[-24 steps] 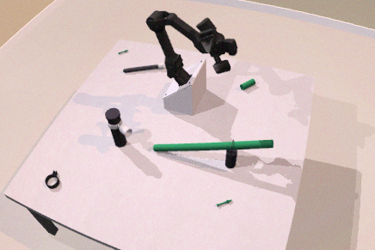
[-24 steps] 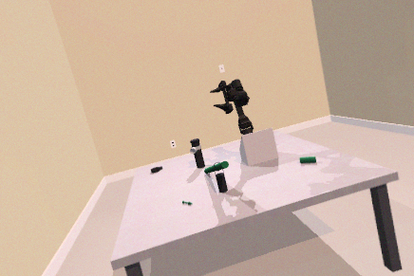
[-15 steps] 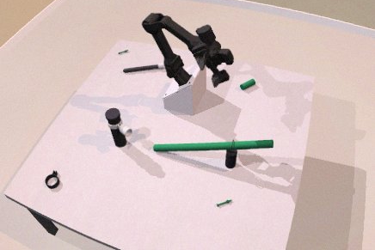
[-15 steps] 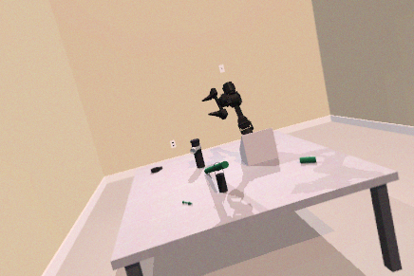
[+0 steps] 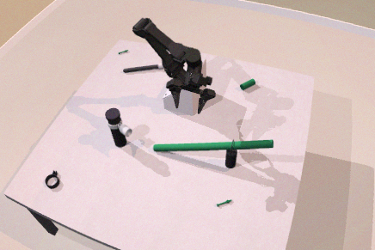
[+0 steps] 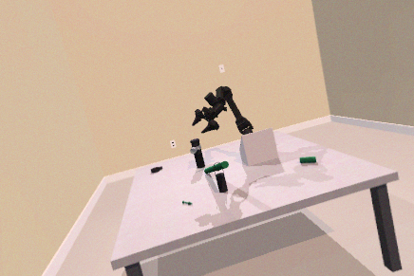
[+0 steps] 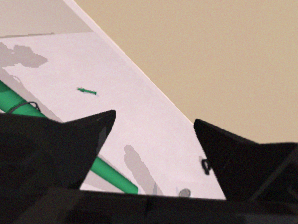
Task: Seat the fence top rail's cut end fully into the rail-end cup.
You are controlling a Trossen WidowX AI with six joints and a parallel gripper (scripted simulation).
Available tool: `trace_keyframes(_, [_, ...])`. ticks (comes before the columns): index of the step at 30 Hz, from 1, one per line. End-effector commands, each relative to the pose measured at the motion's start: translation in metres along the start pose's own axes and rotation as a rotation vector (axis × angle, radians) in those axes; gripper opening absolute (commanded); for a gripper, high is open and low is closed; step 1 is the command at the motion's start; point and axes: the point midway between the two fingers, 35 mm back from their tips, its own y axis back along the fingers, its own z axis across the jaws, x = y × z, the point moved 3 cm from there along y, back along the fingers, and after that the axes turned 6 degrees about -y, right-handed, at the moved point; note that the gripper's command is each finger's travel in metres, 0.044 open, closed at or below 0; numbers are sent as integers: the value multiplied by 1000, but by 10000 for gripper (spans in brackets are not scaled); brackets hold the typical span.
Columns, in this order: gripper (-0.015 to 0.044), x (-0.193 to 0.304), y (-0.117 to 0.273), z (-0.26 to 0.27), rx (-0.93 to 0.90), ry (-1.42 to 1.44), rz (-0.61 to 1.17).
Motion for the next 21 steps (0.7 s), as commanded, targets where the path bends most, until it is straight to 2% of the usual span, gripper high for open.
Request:
trace_keyframes(1, [440, 56, -20, -38, -67, -347, 284])
trace_keyframes(8, [440, 109, -21, -61, -53, -592, 550])
trace_keyframes(17, [440, 110, -20, -62, -52, -599, 557])
trace_keyframes(21, [440, 116, -25, -73, -67, -491, 553])
